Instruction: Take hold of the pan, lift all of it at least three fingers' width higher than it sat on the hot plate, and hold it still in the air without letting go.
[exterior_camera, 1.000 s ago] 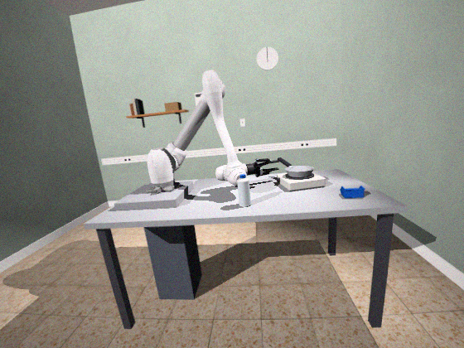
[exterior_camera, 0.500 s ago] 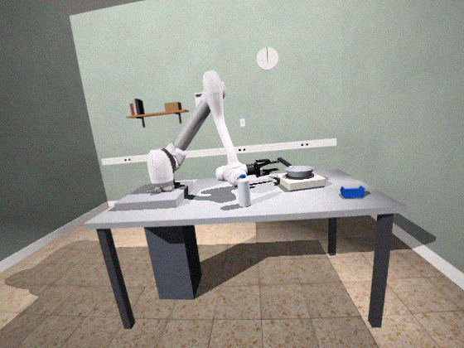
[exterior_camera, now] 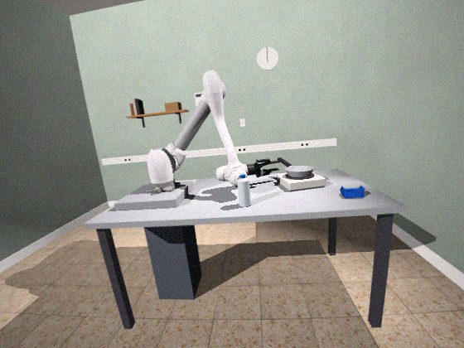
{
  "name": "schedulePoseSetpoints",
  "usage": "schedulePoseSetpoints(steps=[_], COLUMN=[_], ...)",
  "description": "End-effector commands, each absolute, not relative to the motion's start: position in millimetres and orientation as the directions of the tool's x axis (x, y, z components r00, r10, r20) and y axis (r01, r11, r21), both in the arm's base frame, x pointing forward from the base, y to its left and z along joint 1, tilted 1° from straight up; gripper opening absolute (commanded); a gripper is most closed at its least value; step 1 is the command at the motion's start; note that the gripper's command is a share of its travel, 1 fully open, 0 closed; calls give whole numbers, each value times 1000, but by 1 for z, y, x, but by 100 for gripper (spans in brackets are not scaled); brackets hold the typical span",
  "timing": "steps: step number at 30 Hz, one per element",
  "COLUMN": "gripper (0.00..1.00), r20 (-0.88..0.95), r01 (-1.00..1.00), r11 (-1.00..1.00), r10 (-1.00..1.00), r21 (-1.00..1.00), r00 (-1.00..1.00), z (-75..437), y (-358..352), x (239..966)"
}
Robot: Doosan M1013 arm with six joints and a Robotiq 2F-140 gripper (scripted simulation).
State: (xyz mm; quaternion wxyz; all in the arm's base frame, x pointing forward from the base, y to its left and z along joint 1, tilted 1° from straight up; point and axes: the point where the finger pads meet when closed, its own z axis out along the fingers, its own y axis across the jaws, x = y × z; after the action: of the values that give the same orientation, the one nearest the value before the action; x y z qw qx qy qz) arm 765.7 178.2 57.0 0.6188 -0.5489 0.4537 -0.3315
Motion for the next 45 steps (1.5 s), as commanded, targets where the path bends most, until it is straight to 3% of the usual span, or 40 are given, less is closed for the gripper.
schedulePoseSetpoints(steps=[1, 45], gripper=[41, 41], r20=[-197, -197], r01=[-87, -87], r11=[178, 178], r10=[-908, -908], r21=[-980, -980], r00=[369, 369], z=[58, 57], y=[179, 198], x=[768, 814])
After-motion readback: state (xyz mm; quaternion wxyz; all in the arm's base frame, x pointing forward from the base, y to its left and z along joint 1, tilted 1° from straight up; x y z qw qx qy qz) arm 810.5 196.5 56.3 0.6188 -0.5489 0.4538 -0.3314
